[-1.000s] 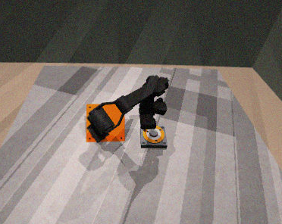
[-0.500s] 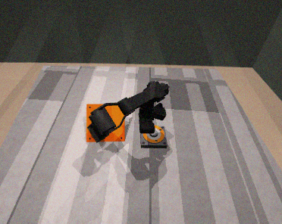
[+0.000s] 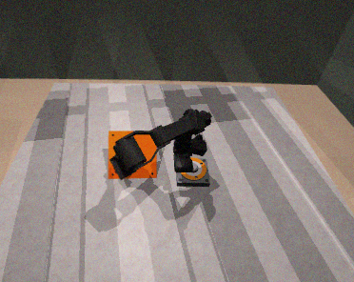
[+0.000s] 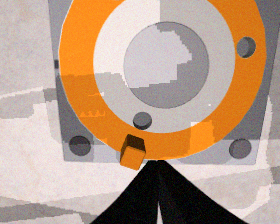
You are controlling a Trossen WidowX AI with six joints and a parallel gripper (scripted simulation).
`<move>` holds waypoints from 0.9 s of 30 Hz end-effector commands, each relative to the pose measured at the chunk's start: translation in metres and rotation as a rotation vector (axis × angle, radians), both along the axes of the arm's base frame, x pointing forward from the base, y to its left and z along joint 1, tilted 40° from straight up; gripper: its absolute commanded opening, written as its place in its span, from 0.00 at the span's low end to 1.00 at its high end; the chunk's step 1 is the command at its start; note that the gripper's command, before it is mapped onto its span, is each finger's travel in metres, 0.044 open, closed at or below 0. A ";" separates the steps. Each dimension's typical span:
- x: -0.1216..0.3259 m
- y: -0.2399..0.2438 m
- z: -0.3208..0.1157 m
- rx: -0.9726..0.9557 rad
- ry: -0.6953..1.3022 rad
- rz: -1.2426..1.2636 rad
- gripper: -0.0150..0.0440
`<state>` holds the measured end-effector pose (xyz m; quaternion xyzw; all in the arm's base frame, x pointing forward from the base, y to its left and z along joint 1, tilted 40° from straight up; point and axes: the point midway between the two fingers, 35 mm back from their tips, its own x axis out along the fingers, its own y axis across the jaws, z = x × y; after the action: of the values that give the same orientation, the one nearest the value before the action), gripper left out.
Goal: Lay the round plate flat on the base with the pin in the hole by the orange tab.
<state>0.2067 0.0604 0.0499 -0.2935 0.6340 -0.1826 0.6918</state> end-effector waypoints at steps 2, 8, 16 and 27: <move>-0.001 0.005 -0.007 -0.006 0.003 0.001 0.25; 0.001 0.010 -0.012 -0.006 0.003 0.001 0.25; 0.005 0.016 -0.017 -0.005 0.003 0.001 0.25; 0.011 0.027 -0.022 -0.004 0.002 0.001 0.25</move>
<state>0.2138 0.0812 0.0303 -0.2999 0.6342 -0.1833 0.6886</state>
